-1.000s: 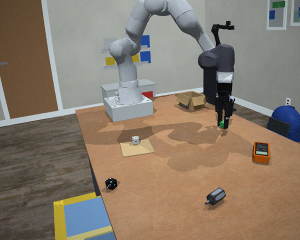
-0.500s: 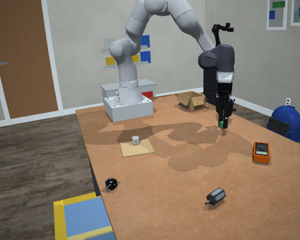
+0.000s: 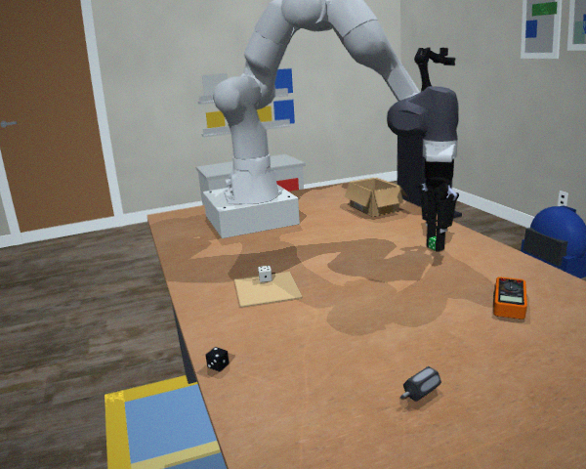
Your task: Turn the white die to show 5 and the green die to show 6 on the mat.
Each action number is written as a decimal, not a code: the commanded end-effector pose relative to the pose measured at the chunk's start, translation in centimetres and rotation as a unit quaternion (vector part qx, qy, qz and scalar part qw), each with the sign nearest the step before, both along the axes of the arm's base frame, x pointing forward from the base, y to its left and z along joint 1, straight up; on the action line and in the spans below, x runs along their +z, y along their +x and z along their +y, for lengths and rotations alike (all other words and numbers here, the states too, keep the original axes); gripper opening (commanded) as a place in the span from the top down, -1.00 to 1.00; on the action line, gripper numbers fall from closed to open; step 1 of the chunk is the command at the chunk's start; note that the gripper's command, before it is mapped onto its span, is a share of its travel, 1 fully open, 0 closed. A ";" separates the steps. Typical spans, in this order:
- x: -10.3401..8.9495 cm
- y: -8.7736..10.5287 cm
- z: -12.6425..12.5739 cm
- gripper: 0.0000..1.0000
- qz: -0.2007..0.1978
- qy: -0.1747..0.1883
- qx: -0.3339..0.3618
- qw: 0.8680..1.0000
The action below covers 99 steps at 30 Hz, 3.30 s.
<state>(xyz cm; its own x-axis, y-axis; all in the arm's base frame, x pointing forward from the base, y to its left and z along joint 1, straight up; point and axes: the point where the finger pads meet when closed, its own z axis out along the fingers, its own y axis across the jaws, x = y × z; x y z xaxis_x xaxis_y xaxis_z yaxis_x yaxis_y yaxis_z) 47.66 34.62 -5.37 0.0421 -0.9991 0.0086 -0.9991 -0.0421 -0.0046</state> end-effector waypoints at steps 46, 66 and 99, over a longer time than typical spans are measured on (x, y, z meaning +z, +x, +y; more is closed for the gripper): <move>10.1 4.6 -10.4 0.51 -0.001 -0.003 -0.033 0.999; 10.6 4.6 -44.7 0.51 -0.001 0.000 -0.150 0.989; 6.8 2.4 -50.3 0.51 -0.002 0.002 -0.173 0.985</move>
<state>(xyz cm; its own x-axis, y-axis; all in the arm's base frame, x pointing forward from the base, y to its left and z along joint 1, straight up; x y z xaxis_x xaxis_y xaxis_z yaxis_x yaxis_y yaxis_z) 49.72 -15.58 2.49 -0.3208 -0.9471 0.0070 -0.9471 0.3208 0.0049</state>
